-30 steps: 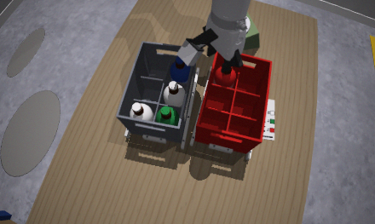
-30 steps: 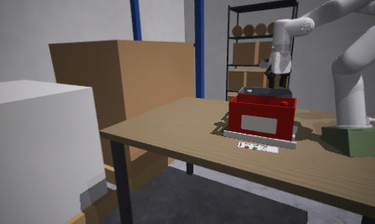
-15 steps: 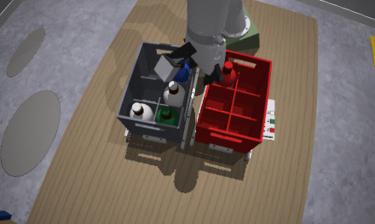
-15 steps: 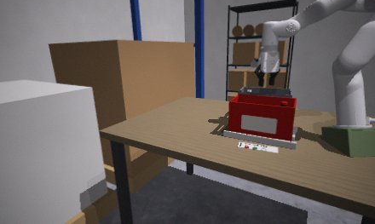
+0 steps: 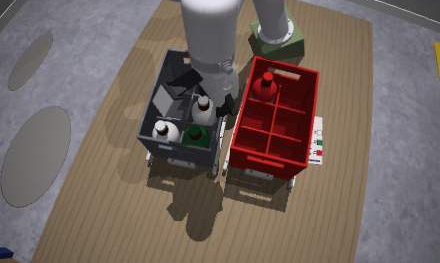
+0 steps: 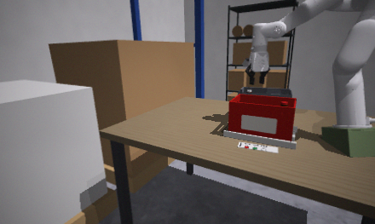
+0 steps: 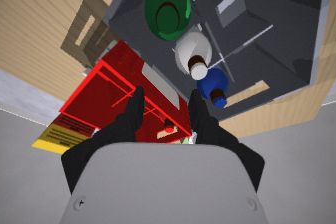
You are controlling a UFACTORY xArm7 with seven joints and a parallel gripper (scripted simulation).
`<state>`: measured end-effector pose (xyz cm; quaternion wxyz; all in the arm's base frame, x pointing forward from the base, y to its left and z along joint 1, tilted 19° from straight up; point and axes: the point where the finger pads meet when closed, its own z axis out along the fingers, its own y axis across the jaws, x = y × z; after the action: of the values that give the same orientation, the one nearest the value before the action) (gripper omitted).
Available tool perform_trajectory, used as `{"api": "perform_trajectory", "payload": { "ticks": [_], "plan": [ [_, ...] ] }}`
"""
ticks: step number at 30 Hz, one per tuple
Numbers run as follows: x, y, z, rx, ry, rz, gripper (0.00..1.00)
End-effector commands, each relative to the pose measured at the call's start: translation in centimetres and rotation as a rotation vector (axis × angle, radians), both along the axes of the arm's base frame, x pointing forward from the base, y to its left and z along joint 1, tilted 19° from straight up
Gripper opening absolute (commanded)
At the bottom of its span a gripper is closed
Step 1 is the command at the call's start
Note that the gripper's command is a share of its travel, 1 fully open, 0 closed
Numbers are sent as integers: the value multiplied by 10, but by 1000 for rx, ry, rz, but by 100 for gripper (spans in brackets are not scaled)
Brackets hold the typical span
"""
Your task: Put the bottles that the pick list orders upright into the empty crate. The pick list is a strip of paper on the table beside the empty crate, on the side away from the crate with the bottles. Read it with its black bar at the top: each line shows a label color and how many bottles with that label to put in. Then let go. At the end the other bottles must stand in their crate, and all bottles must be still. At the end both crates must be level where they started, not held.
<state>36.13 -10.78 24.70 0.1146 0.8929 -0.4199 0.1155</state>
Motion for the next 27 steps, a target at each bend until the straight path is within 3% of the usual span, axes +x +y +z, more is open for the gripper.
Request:
{"api": "perform_trajectory", "payload": {
  "ticks": [1,10,27],
  "plan": [
    [22,-18,9,1,-1,2,65],
    [45,-41,19,1,-1,2,65],
    [46,-41,18,1,-1,2,65]
  ]
}}
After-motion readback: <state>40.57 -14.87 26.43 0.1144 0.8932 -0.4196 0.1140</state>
